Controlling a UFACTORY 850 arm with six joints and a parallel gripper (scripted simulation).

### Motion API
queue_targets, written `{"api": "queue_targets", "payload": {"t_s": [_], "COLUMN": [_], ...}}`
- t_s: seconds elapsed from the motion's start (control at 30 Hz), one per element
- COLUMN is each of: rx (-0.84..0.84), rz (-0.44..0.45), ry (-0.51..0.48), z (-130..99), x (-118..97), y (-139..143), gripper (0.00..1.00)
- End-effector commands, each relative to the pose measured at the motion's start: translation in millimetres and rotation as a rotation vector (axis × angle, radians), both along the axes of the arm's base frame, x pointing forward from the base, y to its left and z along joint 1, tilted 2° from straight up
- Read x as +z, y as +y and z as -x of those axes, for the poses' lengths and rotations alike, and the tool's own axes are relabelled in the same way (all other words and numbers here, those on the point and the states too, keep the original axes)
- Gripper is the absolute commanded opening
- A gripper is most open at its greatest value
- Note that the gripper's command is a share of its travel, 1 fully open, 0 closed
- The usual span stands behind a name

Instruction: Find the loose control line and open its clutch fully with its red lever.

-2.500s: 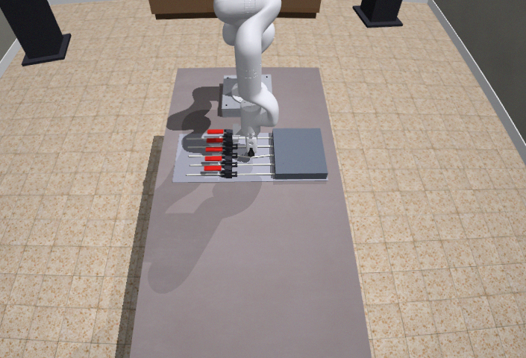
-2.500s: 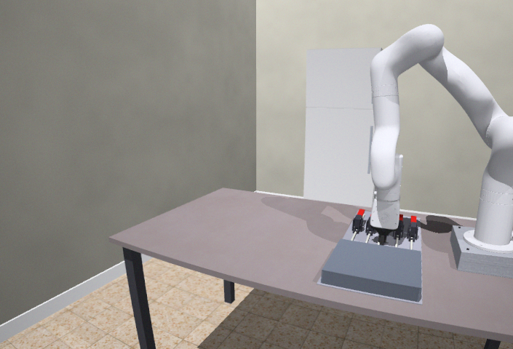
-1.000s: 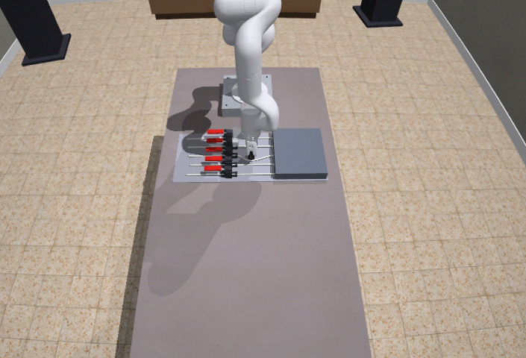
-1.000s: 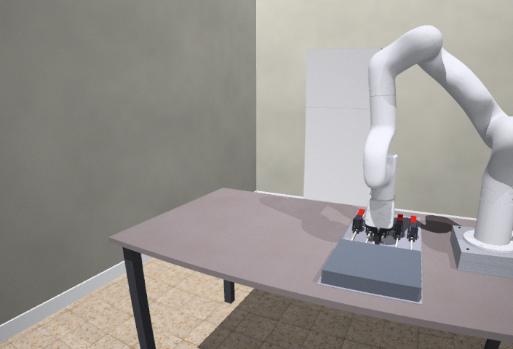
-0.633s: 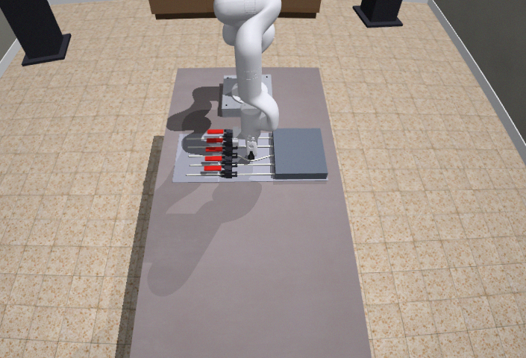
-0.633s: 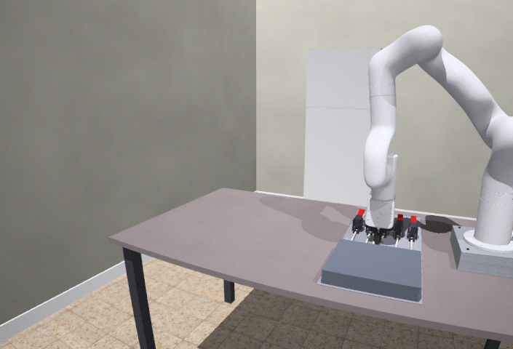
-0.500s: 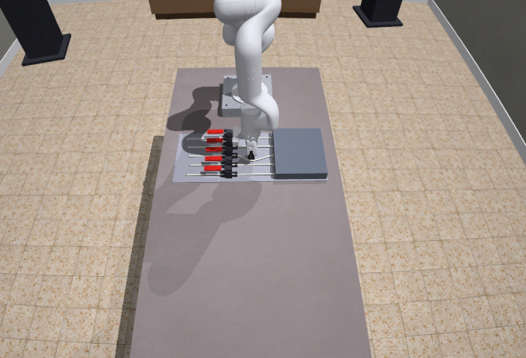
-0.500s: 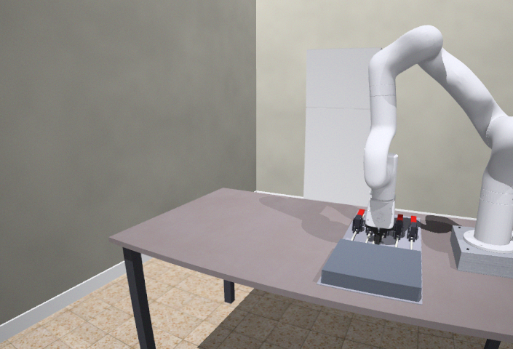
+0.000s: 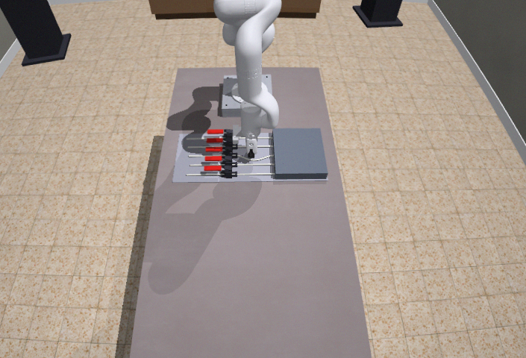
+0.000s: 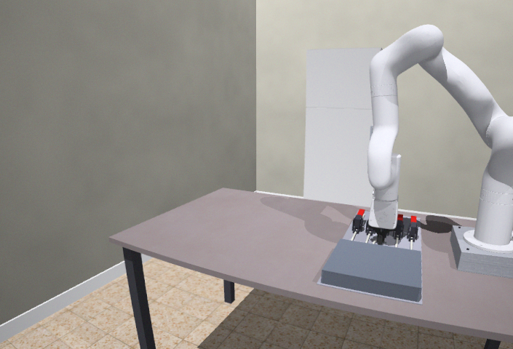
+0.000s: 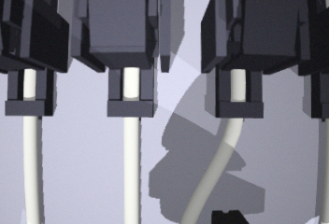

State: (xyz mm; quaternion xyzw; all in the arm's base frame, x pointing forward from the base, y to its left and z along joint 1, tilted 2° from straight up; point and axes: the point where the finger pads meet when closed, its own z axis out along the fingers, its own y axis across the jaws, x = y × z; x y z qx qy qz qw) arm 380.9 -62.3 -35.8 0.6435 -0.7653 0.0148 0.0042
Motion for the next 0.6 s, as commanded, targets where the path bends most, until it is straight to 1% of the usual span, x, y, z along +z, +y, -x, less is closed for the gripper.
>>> {"api": "queue_targets", "payload": {"t_s": [0.0, 0.17, 0.57], "rx": [0.000, 0.000, 0.000], "rz": [-0.001, -0.001, -0.001], "ry": [-0.002, -0.002, -0.002], "z": [4.9, 12.2, 22.0], "x": [0.2, 0.1, -0.1], "y": [0.9, 2.2, 3.9], "gripper": [0.00, 0.00, 0.00]}}
